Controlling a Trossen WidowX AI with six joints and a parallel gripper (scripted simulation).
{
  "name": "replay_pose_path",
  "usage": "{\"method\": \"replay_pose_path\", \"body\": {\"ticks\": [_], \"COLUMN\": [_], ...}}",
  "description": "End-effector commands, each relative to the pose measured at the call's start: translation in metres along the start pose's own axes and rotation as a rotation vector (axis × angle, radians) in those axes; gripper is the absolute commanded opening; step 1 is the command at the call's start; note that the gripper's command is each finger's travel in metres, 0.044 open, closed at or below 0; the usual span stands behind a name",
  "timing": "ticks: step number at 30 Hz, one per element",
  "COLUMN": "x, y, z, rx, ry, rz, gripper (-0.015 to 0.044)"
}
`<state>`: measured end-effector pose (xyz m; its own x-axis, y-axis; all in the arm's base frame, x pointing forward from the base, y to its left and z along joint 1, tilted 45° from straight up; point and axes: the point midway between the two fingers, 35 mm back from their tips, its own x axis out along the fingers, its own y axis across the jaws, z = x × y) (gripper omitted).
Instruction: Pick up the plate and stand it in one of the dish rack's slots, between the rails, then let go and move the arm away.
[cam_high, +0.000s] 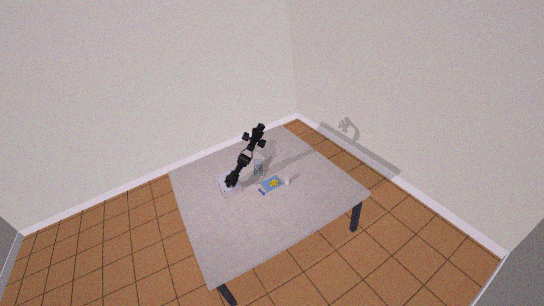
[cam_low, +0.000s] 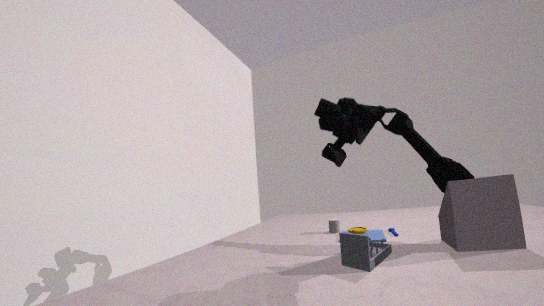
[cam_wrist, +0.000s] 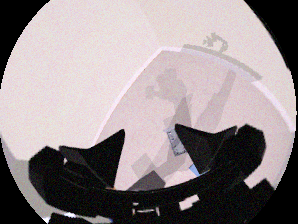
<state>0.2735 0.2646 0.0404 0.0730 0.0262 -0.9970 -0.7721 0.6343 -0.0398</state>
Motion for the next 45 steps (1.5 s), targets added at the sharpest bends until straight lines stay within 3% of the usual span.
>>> {"method": "replay_pose_path", "body": {"ticks": [1, 14, 26, 30, 45], "x": [-0.002, -0.014, -0.042, -0.051, -0.04], "y": [-0.037, -0.153, -0.229, -0.239, -0.249], "z": [-0.016, -0.088, -0.18, -0.203, -0.212], "rx": [0.095, 0.382, 0.616, 0.658, 0.659], "ry": [0.029, 0.154, 0.316, 0.353, 0.354], "rz": [-0.086, -0.403, -0.684, -0.738, -0.739], "gripper": [0.04, 0.04, 0.04, 0.04, 0.04]}}
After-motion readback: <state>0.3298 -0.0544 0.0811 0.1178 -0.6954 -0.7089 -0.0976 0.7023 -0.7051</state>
